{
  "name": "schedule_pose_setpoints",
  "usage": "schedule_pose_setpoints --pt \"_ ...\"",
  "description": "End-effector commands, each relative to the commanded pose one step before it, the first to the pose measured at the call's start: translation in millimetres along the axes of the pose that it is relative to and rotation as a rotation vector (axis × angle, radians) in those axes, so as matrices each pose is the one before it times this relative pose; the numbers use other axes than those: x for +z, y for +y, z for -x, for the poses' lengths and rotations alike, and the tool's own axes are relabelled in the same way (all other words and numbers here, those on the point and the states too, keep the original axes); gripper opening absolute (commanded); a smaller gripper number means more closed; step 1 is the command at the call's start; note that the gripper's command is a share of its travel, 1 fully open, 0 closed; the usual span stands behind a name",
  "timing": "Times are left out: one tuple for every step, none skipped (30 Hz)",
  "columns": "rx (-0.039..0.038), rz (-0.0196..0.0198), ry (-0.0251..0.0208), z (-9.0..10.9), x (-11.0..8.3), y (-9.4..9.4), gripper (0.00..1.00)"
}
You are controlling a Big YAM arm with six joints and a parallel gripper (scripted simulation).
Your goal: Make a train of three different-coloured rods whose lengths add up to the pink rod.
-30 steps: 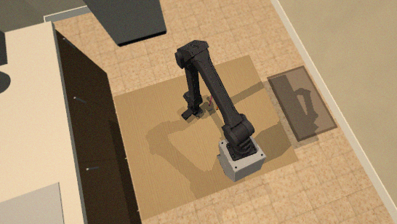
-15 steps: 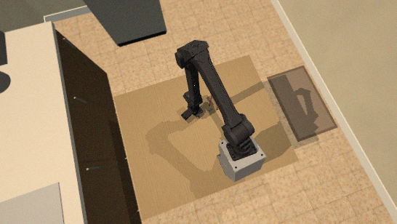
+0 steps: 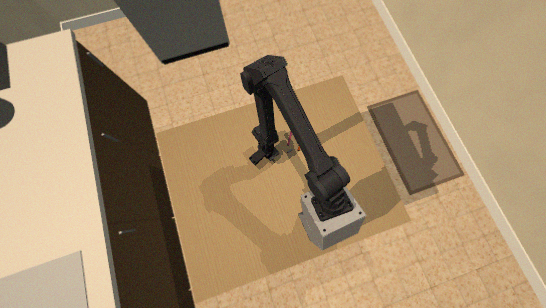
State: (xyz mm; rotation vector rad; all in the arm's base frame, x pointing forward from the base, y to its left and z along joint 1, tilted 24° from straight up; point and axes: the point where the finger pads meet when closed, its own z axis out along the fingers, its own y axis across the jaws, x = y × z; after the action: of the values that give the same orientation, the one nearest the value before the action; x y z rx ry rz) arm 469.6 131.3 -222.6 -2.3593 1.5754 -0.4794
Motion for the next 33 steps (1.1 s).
schedule_pose_setpoints --pt "0.00166 -0.00862 0.00114 -6.00 -0.91 -0.60 0.04" --pt "0.00000 0.00000 0.00000 0.00 0.00 0.00 0.08" --pt "0.00000 0.00000 0.00000 0.00 0.00 0.00 0.08" --pt "0.00000 0.00000 0.00000 0.00 0.00 0.00 0.08" --pt "0.00000 0.00000 0.00000 0.00 0.00 0.00 0.12" --pt "0.00004 0.00000 0.00000 0.00 0.00 0.00 0.12" --pt "0.00000 0.00000 0.00000 0.00 0.00 0.00 0.12" --pt "0.00000 0.00000 0.00000 0.00 0.00 0.00 0.12" --pt "0.00000 0.00000 0.00000 0.00 0.00 0.00 0.12" --pt "0.00000 0.00000 0.00000 0.00 0.00 0.00 0.16" --pt "0.00000 0.00000 0.00000 0.00 0.00 0.00 0.16" --pt "0.00000 0.00000 0.00000 0.00 0.00 0.00 0.16" --pt "0.00000 0.00000 0.00000 0.00 0.00 0.00 0.20" --pt "0.00000 0.00000 0.00000 0.00 0.00 0.00 0.20" --pt "0.00000 0.00000 0.00000 0.00 0.00 0.00 0.20" --pt "0.00000 0.00000 0.00000 0.00 0.00 0.00 0.23" --pt "0.00000 0.00000 0.00000 0.00 0.00 0.00 0.23" --pt "0.00000 0.00000 0.00000 0.00 0.00 0.00 0.23" --pt "0.00000 0.00000 0.00000 0.00 0.00 0.00 0.23" --pt "0.00000 0.00000 0.00000 0.00 0.00 0.00 0.23" --pt "0.00000 0.00000 0.00000 0.00 0.00 0.00 0.23" --pt "0.00000 0.00000 0.00000 0.00 0.00 0.00 0.23" --pt "0.00000 0.00000 0.00000 0.00 0.00 0.00 0.23" --pt "0.00000 0.00000 0.00000 0.00 0.00 0.00 0.23" --pt "0.00000 0.00000 0.00000 0.00 0.00 0.00 0.23" --pt "0.00000 0.00000 0.00000 0.00 0.00 0.00 0.23" --pt "0.00005 -0.00025 0.00003 -0.03 -0.23 -0.13 0.23" --pt "0.00024 -0.00168 0.00019 -0.18 -1.51 -0.89 0.23" --pt "0.00032 -0.00431 0.00036 -0.31 -3.85 -2.24 0.23" --pt "-0.00013 0.00052 -0.00034 0.16 -4.25 0.10 0.23" --pt "-0.00057 0.00508 -0.00102 0.79 -1.59 1.20 0.23" --pt "-0.00080 0.00709 -0.00139 1.08 -2.19 1.69 0.23" --pt "-0.00034 0.00113 -0.00086 1.16 -2.79 0.21 0.23"
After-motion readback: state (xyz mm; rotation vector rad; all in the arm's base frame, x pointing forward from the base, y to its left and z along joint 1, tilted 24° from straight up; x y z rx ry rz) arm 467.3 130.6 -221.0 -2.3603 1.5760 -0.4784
